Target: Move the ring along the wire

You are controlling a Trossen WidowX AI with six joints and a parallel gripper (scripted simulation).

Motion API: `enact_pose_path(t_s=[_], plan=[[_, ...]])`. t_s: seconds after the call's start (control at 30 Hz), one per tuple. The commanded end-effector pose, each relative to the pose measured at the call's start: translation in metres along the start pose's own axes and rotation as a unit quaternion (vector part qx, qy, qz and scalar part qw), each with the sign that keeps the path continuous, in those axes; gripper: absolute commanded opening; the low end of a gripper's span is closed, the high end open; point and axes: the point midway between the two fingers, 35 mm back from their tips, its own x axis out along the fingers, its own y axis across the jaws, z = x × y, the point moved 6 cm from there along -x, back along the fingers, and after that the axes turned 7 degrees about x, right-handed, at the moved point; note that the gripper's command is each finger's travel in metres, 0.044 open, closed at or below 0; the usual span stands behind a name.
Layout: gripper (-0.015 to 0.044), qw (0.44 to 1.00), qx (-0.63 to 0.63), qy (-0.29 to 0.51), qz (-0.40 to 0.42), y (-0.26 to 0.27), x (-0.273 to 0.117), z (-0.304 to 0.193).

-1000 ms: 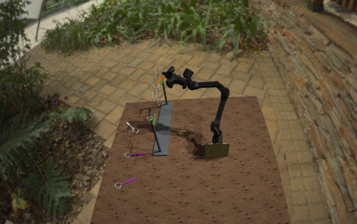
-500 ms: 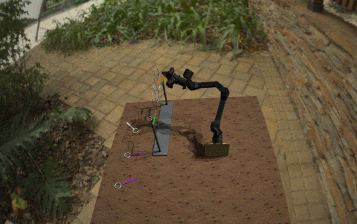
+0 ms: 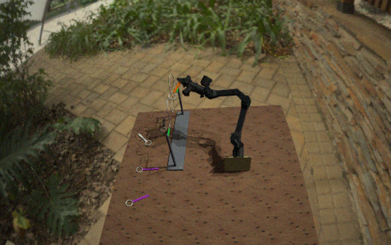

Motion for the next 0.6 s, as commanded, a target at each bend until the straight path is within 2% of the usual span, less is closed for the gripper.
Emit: enact_pose_path(t_s=[0.0, 0.57], plan=[[-0.0150, 1.000, -0.016, 0.000, -0.011, -0.001, 0.000, -0.002], [-0.0150, 1.000, -0.025, 0.000, -0.016, 0.014, 0.000, -0.007]])
